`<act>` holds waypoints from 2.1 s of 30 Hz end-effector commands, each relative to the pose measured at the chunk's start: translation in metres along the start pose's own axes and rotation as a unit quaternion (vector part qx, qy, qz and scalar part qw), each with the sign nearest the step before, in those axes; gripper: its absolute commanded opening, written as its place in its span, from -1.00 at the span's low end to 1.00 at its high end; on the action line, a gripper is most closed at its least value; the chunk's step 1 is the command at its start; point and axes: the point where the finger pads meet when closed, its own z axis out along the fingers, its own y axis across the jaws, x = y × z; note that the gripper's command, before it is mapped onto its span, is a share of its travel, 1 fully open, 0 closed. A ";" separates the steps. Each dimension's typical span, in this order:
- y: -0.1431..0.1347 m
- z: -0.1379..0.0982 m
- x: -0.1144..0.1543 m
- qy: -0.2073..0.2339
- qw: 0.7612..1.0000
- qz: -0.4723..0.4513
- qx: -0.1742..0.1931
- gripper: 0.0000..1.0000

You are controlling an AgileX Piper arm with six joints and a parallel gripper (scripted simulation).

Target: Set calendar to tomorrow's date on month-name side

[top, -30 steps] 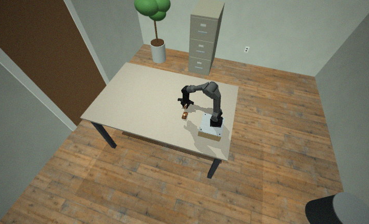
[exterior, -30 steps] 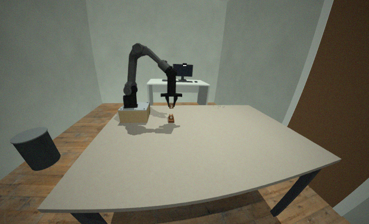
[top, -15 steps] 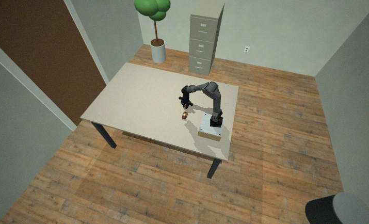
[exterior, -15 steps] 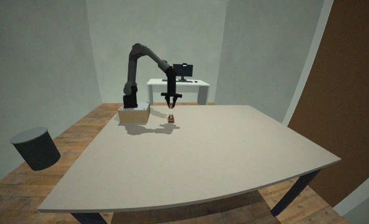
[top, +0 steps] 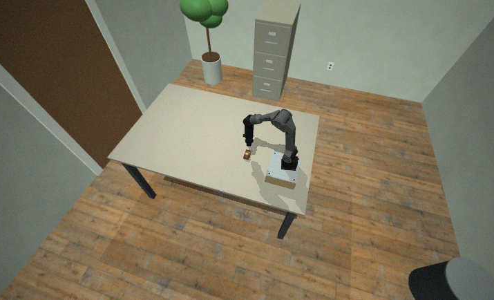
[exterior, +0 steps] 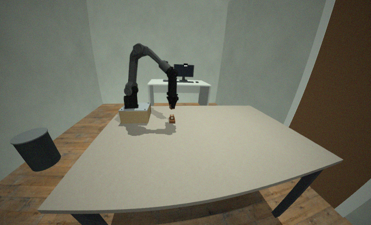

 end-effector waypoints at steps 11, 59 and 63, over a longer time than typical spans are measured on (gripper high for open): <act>-0.001 -0.002 -0.002 -0.002 0.932 0.362 0.007 -0.29; -0.002 -0.002 -0.002 -0.005 0.560 0.828 0.004 -0.29; -0.001 0.001 -0.001 -0.004 0.560 0.828 0.004 -0.29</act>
